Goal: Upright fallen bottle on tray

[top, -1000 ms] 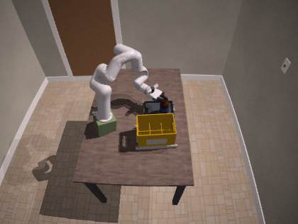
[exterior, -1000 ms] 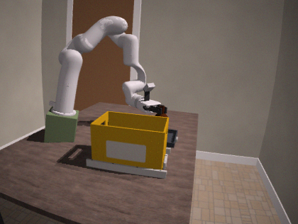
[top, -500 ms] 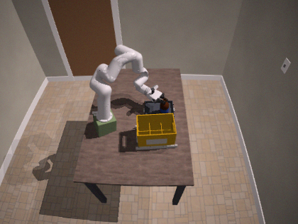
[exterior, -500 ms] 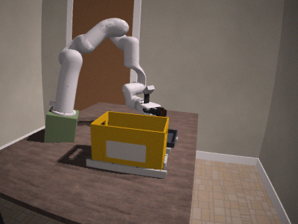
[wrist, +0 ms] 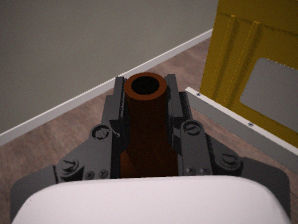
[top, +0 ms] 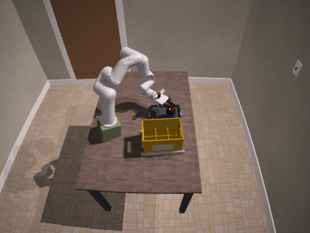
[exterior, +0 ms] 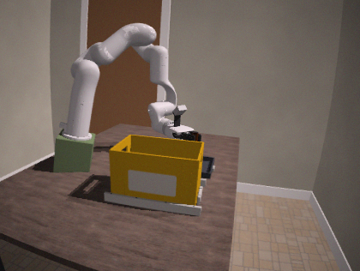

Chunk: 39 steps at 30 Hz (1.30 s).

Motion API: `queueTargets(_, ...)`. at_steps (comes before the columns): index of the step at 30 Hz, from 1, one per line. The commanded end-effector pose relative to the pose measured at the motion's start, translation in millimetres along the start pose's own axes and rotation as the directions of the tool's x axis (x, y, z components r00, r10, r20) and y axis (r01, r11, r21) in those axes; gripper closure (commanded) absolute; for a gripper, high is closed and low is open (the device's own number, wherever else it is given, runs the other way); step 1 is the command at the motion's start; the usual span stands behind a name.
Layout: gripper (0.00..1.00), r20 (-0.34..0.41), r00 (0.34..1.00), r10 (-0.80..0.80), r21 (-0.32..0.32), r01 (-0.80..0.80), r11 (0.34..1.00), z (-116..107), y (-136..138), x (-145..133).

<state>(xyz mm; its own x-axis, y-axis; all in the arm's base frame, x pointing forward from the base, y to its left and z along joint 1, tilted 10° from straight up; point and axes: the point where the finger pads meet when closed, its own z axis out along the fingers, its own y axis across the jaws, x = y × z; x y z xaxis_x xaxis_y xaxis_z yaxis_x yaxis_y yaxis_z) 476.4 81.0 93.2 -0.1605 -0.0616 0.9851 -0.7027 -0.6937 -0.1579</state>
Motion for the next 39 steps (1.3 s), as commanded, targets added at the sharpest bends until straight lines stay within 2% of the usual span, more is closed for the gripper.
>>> queueTargets(1,1.00,-0.001,1.000,0.003,0.000,-0.003,1.000,0.1,-0.9,0.2)
queueTargets(22,1.00,-0.001,1.000,0.003,0.000,-0.003,1.000,0.1,-0.9,-0.4)
queueTargets(23,0.00,-0.001,1.000,0.003,0.000,-0.003,1.000,0.1,-0.9,-0.4)
queueTargets(39,0.00,-0.001,1.000,0.003,0.000,-0.003,1.000,0.1,-0.9,-0.4)
